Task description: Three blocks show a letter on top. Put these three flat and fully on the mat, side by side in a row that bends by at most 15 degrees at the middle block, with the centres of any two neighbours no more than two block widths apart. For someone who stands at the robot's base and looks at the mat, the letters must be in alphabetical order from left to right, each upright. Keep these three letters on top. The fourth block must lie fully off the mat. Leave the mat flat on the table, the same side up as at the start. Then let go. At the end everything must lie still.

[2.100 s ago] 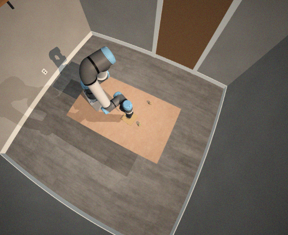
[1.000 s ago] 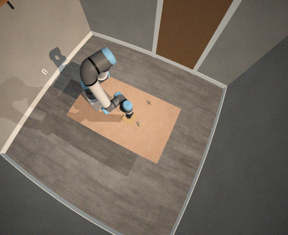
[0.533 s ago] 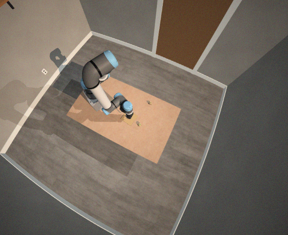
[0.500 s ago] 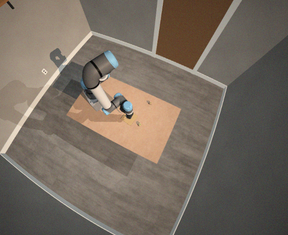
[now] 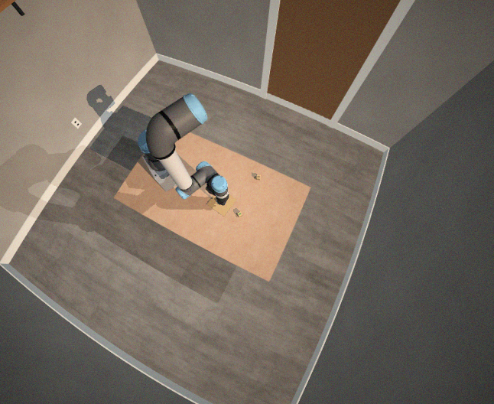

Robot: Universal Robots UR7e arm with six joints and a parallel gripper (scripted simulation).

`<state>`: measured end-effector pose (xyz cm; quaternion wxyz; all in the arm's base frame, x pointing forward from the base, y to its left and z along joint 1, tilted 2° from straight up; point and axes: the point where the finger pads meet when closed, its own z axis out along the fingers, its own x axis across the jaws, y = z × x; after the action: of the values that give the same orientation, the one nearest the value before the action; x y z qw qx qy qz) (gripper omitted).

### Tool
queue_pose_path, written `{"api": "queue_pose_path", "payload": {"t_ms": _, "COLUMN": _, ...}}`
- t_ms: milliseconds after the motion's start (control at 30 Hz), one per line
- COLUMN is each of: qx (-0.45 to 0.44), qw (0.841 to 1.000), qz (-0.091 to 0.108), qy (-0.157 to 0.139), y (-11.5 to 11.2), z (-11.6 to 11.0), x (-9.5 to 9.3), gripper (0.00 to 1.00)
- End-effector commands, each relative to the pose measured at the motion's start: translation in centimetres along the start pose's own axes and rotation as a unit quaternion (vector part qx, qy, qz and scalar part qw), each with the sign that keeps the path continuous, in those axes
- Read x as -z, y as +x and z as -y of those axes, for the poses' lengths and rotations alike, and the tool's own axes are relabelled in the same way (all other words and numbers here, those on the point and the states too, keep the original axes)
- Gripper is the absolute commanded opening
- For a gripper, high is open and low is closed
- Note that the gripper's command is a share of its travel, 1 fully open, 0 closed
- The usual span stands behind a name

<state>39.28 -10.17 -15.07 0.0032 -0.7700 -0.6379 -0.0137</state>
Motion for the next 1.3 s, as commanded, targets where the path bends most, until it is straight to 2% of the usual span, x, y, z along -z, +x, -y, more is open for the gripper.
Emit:
{"api": "queue_pose_path", "payload": {"t_ms": 0, "qx": 0.0, "qw": 1.0, "qz": 0.0, "qy": -0.001, "y": -0.02, "z": -0.04, "x": -0.46, "gripper": 0.79}}
{"api": "queue_pose_path", "payload": {"t_ms": 400, "qx": 0.0, "qw": 1.0, "qz": 0.0, "qy": -0.001, "y": -0.02, "z": -0.04, "x": -1.07, "gripper": 0.79}}
{"api": "queue_pose_path", "payload": {"t_ms": 1267, "qx": 0.0, "qw": 1.0, "qz": 0.0, "qy": -0.001, "y": -0.02, "z": -0.04, "x": -1.1, "gripper": 0.79}}
